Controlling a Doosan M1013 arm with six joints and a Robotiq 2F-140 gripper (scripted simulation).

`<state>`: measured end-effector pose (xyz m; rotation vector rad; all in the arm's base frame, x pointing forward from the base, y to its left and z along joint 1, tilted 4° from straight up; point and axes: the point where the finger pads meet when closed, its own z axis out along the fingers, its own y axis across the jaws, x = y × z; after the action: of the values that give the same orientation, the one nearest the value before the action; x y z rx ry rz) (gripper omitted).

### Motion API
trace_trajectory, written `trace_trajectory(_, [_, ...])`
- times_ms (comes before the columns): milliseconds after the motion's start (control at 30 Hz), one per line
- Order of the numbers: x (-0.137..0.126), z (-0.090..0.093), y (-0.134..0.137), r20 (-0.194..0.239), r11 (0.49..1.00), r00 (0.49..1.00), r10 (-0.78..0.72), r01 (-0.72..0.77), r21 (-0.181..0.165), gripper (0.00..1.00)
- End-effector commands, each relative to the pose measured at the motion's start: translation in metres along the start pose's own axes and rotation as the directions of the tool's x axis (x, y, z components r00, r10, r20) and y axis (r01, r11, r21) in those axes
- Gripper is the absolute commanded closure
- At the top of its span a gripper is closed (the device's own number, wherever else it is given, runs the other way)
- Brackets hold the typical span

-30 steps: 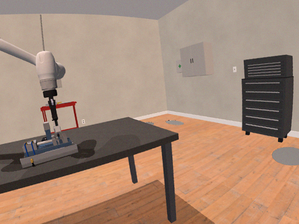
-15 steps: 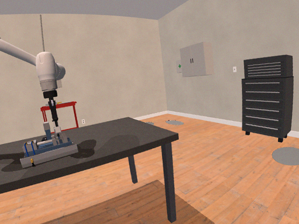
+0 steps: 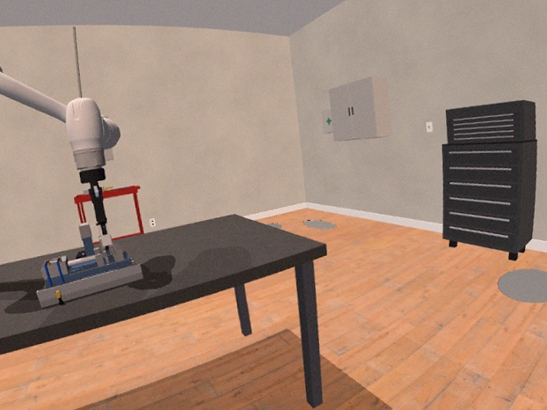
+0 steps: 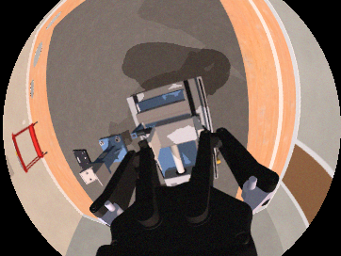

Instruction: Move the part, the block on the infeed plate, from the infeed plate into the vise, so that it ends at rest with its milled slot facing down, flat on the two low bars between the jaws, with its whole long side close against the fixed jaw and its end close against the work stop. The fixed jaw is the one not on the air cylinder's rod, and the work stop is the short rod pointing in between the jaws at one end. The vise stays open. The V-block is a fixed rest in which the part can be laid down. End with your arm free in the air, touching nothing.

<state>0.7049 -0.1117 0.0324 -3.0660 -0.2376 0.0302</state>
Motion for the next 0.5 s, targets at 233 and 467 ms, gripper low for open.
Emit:
trace_trajectory(233, [-0.0024,0.0097,-0.0035,0.003,1.0,1.0,0.003,-0.003,0.004,1.0])
trace_trajectory(467, [-0.0024,0.0114,-0.0035,0.003,1.0,1.0,0.003,-0.003,0.004,1.0])
